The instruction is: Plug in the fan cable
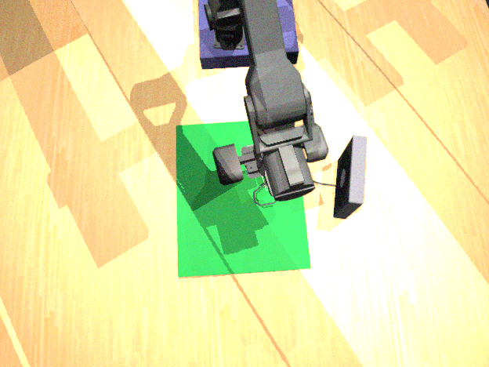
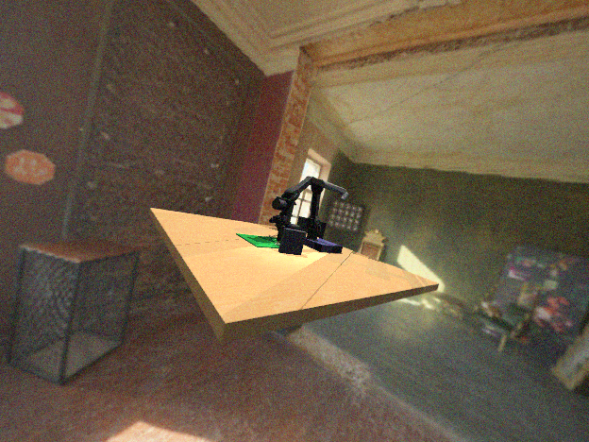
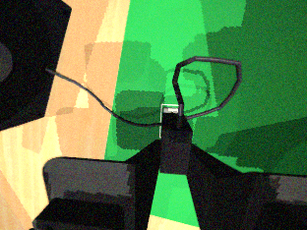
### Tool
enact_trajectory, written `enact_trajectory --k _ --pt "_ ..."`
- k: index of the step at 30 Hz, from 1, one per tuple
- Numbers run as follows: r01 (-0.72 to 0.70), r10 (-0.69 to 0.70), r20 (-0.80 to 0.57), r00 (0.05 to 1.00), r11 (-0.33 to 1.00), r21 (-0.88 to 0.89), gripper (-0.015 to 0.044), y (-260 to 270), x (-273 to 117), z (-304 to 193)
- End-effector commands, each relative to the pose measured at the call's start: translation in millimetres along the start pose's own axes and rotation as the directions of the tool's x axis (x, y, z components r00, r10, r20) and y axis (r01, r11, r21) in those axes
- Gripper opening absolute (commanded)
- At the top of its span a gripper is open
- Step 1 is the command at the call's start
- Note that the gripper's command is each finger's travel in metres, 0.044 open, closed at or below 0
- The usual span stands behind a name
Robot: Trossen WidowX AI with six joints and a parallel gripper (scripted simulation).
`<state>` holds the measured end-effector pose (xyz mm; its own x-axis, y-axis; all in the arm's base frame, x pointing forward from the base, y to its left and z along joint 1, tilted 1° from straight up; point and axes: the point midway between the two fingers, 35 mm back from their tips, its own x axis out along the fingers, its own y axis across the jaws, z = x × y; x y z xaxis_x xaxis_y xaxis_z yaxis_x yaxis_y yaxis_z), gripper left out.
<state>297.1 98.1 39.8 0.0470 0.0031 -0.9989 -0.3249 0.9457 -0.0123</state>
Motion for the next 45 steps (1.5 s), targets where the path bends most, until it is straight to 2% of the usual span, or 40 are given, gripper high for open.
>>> enact_trajectory --k 1,41,45 --pt "0.006 -0.006 -0.001 1.000 1.000 -0.002 0.0000 -0.9 1.6 0.0" --pt "0.006 -0.006 -0.001 1.000 1.000 -0.002 0.0000 -1.1 18.7 -0.2" --pt "-0.001 0.001 0.004 1.000 1.000 0.000 0.0105 0.4 14.5 0.8"
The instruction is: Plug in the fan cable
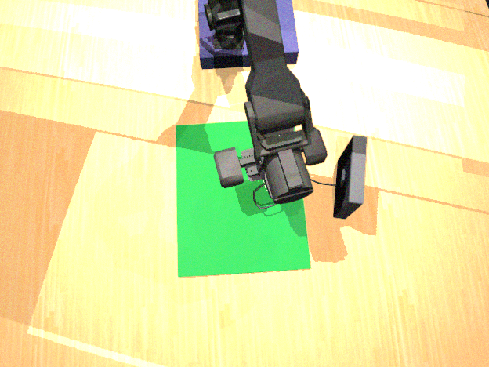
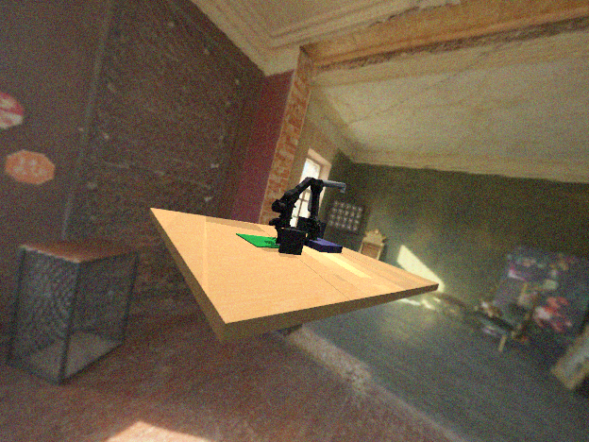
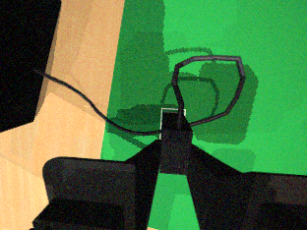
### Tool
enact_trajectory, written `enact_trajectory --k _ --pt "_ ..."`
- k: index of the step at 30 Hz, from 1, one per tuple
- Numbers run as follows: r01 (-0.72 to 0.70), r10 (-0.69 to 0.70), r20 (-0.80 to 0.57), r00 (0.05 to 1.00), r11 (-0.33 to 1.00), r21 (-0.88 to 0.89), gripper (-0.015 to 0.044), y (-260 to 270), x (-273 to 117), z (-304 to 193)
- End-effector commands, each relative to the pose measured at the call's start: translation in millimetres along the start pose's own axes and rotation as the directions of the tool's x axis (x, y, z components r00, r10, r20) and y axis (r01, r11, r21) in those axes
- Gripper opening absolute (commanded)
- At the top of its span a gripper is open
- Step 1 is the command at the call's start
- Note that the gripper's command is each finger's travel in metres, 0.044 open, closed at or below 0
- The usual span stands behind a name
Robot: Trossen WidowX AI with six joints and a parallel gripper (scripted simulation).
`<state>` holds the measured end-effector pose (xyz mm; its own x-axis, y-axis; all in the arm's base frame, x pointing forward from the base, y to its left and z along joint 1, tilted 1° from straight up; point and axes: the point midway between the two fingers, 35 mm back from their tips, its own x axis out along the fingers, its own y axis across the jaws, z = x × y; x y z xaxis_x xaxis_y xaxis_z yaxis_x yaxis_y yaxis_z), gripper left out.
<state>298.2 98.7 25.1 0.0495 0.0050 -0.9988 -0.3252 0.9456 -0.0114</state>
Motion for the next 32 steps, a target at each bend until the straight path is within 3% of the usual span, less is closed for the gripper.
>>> enact_trajectory --k 1,6,9,13,20,29,32 --pt "0.000 0.000 0.001 1.000 1.000 0.000 0.0131 0.0 -0.2 0.2" --pt "0.000 0.000 0.001 1.000 1.000 0.000 0.0260 0.0 -0.2 0.2" --pt "0.000 0.000 0.001 1.000 1.000 0.000 0.0260 0.0 -3.2 0.5" --pt "0.007 -0.007 -0.003 1.000 1.000 -0.002 0.0260 0.5 -52.1 0.6" --pt "0.007 -0.007 -0.004 1.000 1.000 -0.002 0.0260 1.2 -55.7 -1.8" --pt "0.005 -0.005 -0.012 1.000 1.000 -0.002 0.0260 23.7 -56.7 -109.0" --pt "0.005 -0.005 -0.013 1.000 1.000 -0.002 0.0260 24.6 -55.0 -117.6"
